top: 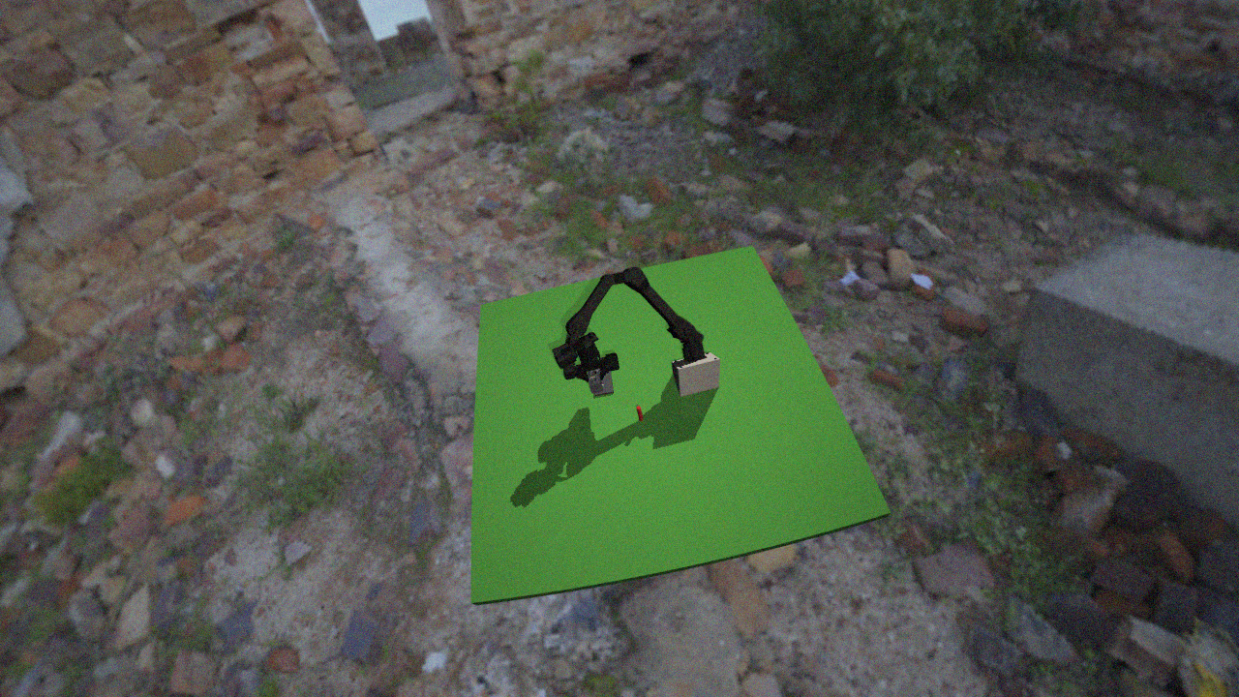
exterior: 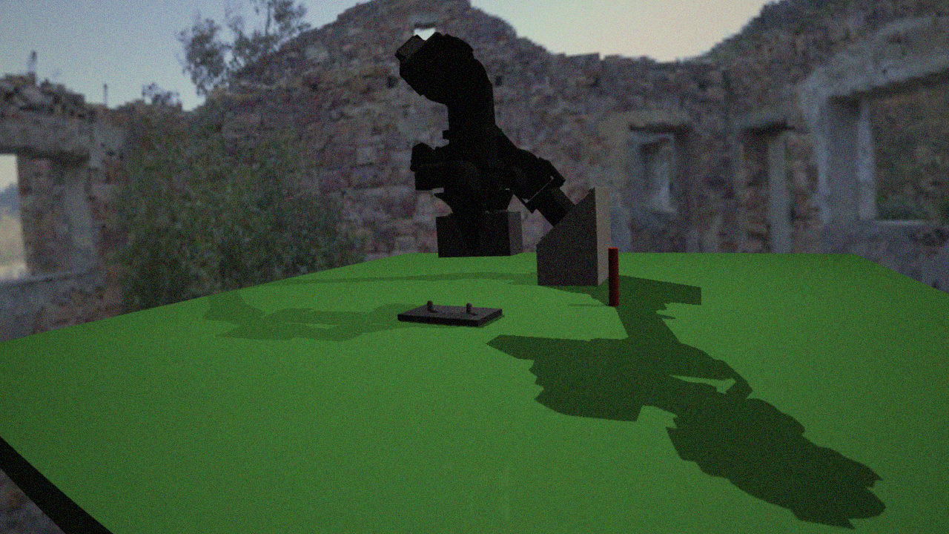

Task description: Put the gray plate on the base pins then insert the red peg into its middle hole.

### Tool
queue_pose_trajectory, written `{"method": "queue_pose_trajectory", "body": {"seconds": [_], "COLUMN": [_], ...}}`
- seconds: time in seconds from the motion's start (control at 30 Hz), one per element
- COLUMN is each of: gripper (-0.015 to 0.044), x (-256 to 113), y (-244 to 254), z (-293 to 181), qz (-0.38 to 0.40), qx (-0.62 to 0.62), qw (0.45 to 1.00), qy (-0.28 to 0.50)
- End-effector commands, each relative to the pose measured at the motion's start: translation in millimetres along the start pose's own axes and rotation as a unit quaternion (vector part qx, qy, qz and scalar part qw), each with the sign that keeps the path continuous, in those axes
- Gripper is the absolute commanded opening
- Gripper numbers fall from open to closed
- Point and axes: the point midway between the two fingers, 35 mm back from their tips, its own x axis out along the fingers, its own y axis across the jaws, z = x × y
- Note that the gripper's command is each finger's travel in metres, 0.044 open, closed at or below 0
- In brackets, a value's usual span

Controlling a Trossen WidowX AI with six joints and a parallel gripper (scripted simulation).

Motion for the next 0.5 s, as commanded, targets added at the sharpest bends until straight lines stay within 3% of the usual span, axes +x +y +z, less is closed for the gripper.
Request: {"method": "queue_pose_trajectory", "body": {"seconds": [0.0, 0.47], "gripper": [0.0, 0.0], "x": [7, 27], "y": [-3, -13], "z": [11, 51], "qz": [-0.002, -0.003], "qx": [0.0, 0.007], "qw": [1.0, 1.0], "qy": [-0.004, -0.012]}}
